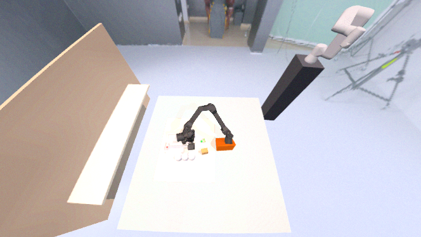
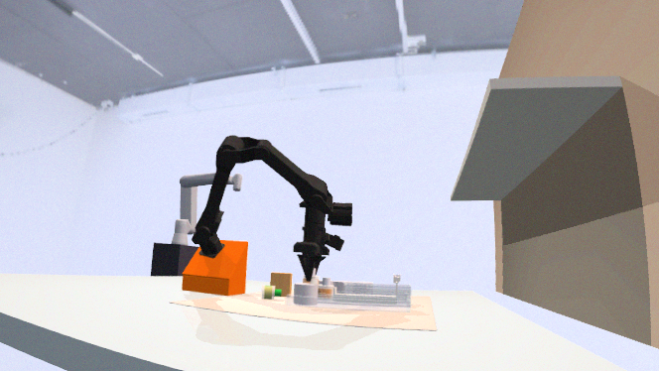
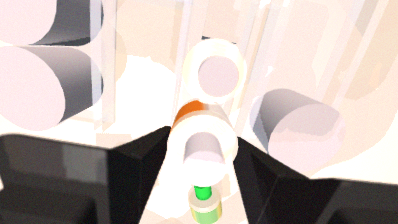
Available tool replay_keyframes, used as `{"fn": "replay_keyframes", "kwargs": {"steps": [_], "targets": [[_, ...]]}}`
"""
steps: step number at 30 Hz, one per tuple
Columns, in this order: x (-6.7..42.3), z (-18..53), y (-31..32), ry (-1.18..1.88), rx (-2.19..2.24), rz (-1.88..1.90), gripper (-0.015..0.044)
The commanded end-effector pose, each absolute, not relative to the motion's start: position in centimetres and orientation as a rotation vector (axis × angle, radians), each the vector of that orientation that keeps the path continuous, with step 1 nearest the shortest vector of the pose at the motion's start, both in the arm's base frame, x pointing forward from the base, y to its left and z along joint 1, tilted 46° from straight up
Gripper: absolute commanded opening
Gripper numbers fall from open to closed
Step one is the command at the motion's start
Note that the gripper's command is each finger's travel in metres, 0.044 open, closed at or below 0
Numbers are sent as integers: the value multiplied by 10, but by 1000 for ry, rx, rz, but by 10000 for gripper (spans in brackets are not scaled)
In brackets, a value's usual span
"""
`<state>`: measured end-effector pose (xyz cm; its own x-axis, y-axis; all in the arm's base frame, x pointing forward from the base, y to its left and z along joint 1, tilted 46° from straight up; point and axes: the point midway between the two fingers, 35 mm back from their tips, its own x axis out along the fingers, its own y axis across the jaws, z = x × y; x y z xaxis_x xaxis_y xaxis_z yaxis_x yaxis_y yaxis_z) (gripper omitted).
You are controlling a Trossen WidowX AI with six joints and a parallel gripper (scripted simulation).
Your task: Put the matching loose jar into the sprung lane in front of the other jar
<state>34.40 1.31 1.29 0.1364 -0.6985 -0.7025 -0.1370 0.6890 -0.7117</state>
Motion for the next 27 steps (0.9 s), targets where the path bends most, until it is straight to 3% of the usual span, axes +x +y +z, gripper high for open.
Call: {"fn": "replay_keyframes", "kwargs": {"steps": [1,27], "targets": [[351,15,15,1378,-746,-472,0],[353,13,13,1378,-746,-472,0]]}}
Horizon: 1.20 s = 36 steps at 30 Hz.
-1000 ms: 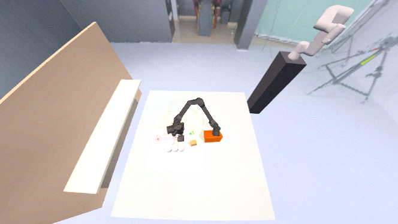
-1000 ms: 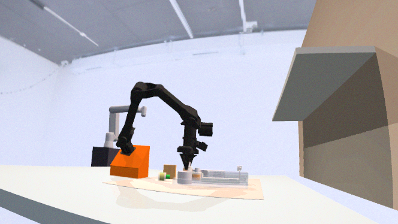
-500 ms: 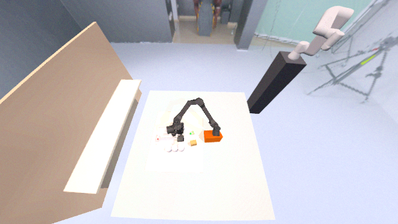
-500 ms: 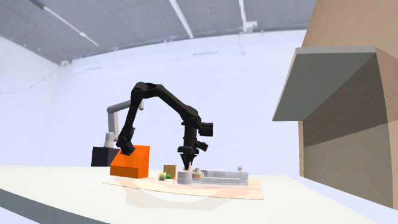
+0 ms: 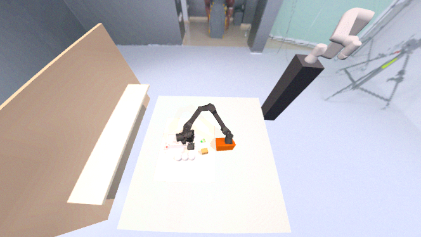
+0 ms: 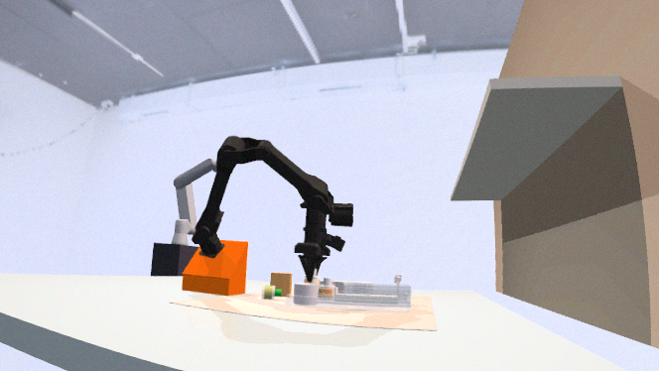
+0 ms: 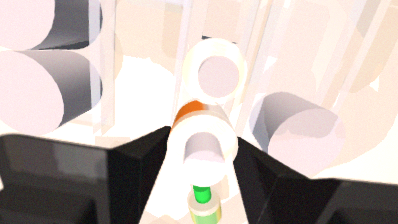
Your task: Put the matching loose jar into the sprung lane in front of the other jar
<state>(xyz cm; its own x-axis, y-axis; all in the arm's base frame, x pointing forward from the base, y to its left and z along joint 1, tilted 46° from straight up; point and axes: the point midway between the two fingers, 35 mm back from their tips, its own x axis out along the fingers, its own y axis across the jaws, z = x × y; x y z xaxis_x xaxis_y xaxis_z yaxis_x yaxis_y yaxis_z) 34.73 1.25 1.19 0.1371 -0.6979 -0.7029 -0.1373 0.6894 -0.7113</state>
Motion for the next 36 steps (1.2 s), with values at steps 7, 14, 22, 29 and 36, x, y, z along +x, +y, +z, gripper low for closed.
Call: {"fn": "replay_keyframes", "kwargs": {"steps": [7,14,22,29,36], "targets": [[354,11,11,1378,-746,-472,0],[354,9,9,1378,-746,-472,0],[355,7,7,1378,-746,-472,0],[355,5,5,1378,-746,-472,0],[355,3,2,1378,-746,-472,0]]}}
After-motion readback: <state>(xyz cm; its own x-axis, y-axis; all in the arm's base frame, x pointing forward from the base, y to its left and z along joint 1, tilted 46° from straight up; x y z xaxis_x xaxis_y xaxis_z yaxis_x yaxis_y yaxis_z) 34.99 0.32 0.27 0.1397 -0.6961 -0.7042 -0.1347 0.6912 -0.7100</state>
